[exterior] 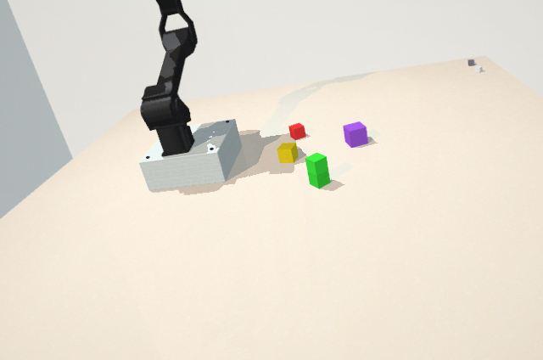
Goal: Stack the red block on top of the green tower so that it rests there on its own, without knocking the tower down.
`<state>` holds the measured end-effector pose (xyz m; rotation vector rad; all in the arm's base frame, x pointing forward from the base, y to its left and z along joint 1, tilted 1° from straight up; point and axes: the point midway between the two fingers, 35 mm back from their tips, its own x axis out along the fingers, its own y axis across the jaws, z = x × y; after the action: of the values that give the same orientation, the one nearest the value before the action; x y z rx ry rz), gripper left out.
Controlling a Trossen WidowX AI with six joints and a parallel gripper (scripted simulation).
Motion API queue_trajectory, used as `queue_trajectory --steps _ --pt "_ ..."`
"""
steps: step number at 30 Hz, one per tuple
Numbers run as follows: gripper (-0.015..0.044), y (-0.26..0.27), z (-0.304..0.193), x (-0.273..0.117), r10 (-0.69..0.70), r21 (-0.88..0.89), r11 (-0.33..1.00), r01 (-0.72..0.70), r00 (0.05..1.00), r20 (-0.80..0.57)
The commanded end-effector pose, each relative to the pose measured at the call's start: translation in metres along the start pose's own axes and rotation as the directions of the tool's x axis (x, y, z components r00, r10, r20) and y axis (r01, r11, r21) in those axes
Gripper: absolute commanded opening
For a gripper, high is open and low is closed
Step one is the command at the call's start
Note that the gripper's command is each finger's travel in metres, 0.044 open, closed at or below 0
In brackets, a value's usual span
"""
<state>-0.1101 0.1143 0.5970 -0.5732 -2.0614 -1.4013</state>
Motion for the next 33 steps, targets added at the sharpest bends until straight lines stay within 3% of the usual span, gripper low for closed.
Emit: queue_trajectory --steps 1,8,15,25,33 --pt "0.0426 -0.001 -0.002 0.0 -0.001 0.001 1.0 0.001 1.0 -0.007" --pt "0.044 -0.026 -0.088 0.001 -0.028 -0.035 0.999 0.02 0.961 -0.276" --pt "0.044 -0.042 -0.181 -0.026 -0.025 -0.1 0.994 -0.04 0.822 -0.569" --pt "0.044 -0.045 -0.28 -0.107 0.024 -0.082 0.979 -0.184 0.51 -0.86" --pt "0.044 -0.035 -0.337 -0.208 0.063 0.015 0.954 -0.301 0.15 -0.987"
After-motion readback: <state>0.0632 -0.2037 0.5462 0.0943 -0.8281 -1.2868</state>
